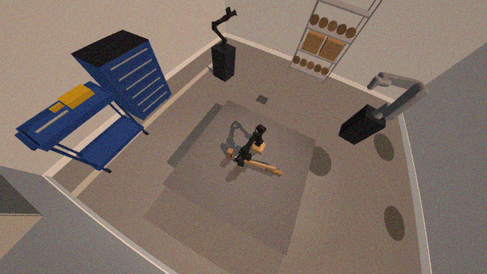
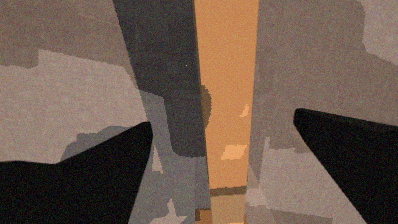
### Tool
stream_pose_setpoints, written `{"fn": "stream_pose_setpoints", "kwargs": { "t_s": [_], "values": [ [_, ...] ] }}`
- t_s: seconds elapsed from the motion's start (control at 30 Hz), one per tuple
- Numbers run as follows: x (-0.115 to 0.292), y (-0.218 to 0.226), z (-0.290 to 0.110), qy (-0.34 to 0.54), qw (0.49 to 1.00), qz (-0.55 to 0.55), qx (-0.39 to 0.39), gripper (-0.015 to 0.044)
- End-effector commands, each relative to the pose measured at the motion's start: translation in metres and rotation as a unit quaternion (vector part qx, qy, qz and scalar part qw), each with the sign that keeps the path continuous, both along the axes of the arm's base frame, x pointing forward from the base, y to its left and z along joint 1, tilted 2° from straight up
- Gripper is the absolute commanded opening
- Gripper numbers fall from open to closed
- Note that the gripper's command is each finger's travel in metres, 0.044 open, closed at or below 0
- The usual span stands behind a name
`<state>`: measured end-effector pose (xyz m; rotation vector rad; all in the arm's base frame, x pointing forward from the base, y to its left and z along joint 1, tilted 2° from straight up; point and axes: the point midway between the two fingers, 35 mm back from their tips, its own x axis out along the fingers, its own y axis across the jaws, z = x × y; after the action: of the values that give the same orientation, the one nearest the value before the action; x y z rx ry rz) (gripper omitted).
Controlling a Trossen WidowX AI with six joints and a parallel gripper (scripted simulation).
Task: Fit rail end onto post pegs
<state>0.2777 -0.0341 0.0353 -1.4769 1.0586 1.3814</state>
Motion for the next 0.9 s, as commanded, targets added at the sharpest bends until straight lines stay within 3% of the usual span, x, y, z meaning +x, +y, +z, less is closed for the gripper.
{"fn": "stream_pose_setpoints", "kwargs": {
  "t_s": [0.0, 0.2, 0.7, 0.87],
  "values": [
    [-0.0019, -0.0011, -0.0082, 0.004, 1.000, 0.002, -0.003, 0.0440],
    [-0.0025, -0.0013, -0.0150, 0.004, 1.000, 0.002, -0.003, 0.0440],
    [-0.0025, -0.0013, -0.0150, 0.004, 1.000, 0.002, -0.003, 0.0046],
    [-0.0025, -0.0013, -0.0150, 0.004, 1.000, 0.002, -0.003, 0.0013]
  ]
}}
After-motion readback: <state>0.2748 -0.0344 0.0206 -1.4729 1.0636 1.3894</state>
